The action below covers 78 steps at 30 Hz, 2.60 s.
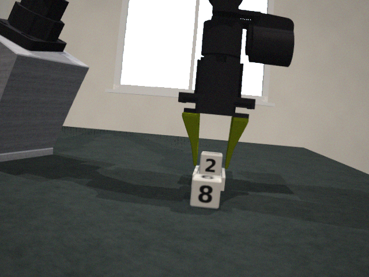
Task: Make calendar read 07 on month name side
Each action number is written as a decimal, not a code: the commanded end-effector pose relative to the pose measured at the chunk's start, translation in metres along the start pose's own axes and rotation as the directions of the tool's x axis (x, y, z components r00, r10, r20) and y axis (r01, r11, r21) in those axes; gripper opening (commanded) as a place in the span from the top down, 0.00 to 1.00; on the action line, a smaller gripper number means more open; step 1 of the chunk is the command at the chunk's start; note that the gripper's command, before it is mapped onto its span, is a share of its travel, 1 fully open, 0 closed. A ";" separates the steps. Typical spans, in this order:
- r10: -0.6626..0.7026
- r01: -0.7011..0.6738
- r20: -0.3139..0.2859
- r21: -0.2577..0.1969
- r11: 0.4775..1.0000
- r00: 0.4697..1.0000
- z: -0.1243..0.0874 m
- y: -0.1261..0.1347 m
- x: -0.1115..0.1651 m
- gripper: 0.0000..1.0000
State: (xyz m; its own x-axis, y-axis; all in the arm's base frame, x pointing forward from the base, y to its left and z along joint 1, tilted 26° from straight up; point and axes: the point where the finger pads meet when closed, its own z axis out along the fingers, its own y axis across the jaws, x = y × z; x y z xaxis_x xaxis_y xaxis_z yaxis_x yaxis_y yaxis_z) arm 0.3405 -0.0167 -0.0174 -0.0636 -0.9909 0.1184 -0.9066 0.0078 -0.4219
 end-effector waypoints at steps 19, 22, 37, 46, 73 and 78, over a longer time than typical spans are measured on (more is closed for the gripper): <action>0.001 -0.002 0.008 0.024 1.000 1.000 -0.020 -0.010 -0.004 0.55; 0.002 -0.002 0.006 0.025 1.000 1.000 -0.033 -0.010 -0.003 0.55; 0.007 -0.007 0.010 0.053 0.999 1.000 -0.100 -0.024 -0.003 0.55; 0.015 -0.015 0.004 0.030 0.999 1.000 -0.097 -0.015 0.000 0.00; 0.126 -0.127 0.008 0.036 0.991 0.992 -0.095 -0.020 0.006 0.00; 0.242 -0.242 0.013 0.039 0.969 0.970 -0.094 -0.025 0.011 0.00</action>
State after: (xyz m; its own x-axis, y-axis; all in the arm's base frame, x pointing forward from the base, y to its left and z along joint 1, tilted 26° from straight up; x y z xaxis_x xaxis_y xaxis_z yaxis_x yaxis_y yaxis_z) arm 0.3042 -0.0107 0.0630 -0.1682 -0.9838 0.0621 -0.8934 0.1255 -0.4313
